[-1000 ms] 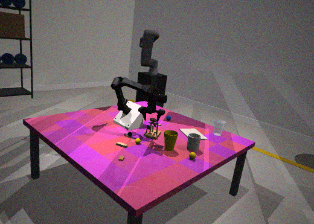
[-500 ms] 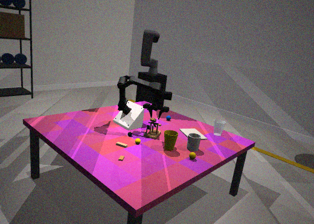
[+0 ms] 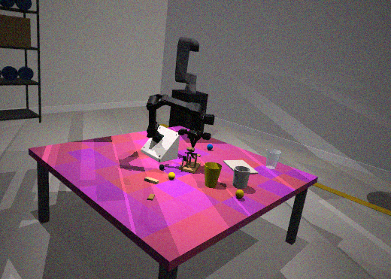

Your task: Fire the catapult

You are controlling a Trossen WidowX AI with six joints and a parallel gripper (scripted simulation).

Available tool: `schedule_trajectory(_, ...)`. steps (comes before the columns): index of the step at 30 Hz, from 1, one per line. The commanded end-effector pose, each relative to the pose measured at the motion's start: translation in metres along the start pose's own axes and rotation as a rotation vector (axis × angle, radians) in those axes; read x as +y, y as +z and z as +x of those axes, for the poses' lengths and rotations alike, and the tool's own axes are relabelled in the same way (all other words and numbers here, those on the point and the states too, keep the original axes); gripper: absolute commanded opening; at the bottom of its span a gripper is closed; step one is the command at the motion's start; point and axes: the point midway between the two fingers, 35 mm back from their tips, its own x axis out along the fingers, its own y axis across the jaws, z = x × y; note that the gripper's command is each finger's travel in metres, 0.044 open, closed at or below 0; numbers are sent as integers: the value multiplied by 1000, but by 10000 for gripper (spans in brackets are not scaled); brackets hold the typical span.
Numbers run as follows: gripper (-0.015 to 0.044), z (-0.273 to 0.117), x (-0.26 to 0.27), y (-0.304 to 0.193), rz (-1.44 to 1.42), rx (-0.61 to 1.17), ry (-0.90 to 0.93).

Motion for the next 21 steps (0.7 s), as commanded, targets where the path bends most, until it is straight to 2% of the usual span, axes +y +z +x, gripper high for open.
schedule_trajectory(1, 0, 0, 0, -1, 1, 4, -4)
schedule_trajectory(21, 0, 24, 2, 14, 0, 6, 0)
